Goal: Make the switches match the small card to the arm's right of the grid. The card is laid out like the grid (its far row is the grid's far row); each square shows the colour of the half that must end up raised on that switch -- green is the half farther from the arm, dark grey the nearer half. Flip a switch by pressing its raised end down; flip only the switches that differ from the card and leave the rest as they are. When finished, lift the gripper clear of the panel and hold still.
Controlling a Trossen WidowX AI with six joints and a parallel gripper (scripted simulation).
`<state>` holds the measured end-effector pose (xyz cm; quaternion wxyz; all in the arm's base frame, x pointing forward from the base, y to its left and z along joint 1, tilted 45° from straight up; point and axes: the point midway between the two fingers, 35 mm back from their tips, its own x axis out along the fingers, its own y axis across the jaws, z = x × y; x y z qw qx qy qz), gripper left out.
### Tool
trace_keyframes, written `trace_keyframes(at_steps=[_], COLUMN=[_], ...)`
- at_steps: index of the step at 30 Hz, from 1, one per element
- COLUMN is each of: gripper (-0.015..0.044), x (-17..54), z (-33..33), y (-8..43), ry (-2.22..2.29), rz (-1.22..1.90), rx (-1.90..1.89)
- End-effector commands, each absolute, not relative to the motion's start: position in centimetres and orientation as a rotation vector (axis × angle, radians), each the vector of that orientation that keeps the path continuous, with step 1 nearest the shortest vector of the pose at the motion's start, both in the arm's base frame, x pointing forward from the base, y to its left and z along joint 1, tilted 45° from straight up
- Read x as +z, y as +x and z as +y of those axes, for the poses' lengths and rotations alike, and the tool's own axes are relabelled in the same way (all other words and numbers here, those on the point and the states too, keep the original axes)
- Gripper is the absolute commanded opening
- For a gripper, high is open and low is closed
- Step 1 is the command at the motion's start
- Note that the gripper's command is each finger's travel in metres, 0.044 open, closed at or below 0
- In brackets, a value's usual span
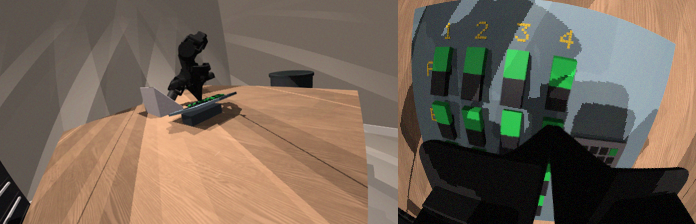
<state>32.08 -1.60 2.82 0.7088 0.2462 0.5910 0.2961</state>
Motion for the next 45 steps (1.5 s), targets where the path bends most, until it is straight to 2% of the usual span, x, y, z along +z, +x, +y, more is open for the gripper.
trace_keyframes(at_steps=[1,12,17,22,33,45], gripper=[0.0000,0.0000,0.0000,0.0000,0.0000,0.0000], x=[2.7,2.6,6.8,7.0,11.7,9.4], z=[-1.5,-1.4,-5.9,-6.1,-0.2,2.4], y=[32.1,32.1,31.1,31.0,24.4,24.7], ry=[0.556,0.556,0.561,0.562,0.567,0.574], rz=[1.313,1.313,1.293,1.292,1.295,1.270], rx=[0.657,0.657,0.647,0.646,0.648,0.640])
